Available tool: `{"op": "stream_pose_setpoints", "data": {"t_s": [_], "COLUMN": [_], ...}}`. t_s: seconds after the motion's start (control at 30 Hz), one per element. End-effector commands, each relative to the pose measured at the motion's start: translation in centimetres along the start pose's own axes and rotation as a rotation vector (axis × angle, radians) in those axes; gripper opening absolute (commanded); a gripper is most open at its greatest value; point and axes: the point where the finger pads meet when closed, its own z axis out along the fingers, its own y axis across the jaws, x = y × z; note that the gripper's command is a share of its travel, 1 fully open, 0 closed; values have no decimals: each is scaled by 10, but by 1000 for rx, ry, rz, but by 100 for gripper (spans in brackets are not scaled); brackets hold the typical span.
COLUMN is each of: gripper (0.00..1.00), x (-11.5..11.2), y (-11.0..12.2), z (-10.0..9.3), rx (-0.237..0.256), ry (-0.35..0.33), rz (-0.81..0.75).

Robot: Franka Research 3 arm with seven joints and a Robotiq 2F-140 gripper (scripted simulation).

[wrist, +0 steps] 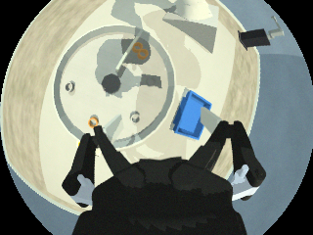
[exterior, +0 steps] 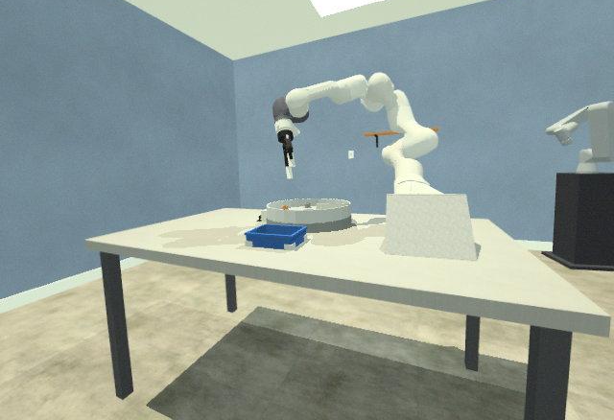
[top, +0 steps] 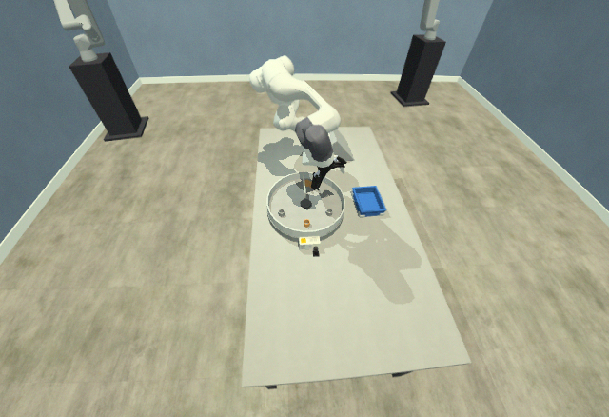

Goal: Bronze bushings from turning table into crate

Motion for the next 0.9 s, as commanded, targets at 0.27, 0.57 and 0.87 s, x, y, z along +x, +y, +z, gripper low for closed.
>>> {"op": "stream_pose_setpoints", "data": {"t_s": [0.27, 0.57, 0.87], "gripper": [100, 100, 100], "x": [2, 23, 23], "y": [-4, -7, -7], "z": [1, -1, -1], "rx": [15, 62, 62], "ry": [-2, 3, 3], "rz": [58, 121, 121]}}
